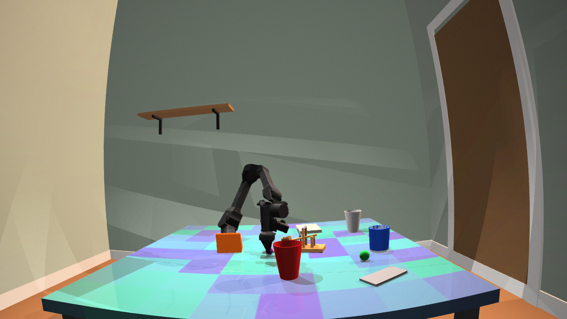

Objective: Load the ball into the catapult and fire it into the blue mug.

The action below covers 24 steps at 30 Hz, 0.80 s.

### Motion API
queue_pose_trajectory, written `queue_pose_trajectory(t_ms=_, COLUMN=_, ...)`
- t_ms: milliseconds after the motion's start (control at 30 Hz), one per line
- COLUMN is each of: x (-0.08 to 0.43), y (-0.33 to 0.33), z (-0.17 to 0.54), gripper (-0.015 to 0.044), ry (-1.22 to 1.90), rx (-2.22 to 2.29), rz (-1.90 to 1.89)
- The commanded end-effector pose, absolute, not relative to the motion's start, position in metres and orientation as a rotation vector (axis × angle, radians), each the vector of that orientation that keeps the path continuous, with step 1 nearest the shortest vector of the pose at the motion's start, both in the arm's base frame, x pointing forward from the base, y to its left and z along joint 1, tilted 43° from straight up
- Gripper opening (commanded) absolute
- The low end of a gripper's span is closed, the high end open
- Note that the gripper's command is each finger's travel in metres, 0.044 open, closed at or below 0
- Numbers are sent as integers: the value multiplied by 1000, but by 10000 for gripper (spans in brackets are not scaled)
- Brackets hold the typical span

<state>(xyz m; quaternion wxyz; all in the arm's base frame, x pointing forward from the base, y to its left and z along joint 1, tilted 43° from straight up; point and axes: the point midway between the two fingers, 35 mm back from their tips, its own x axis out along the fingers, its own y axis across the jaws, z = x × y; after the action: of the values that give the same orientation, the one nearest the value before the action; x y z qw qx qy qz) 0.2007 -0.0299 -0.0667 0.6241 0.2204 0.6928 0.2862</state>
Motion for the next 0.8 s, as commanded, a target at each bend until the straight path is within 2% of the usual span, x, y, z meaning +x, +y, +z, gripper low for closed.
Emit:
queue_pose_trajectory(t_ms=0, x=199, y=-26, z=-70, gripper=274, ry=1590, rx=514, rz=656)
queue_pose_trajectory(t_ms=167, x=199, y=-26, z=-70, gripper=143, ry=1590, rx=514, rz=656)
queue_pose_trajectory(t_ms=433, x=199, y=-26, z=-70, gripper=89, ry=1590, rx=514, rz=656)
queue_pose_trajectory(t_ms=533, x=200, y=-29, z=-67, gripper=10, ry=1590, rx=513, rz=655)
queue_pose_trajectory(t_ms=767, x=209, y=-59, z=-39, gripper=0, ry=1591, rx=510, rz=650)
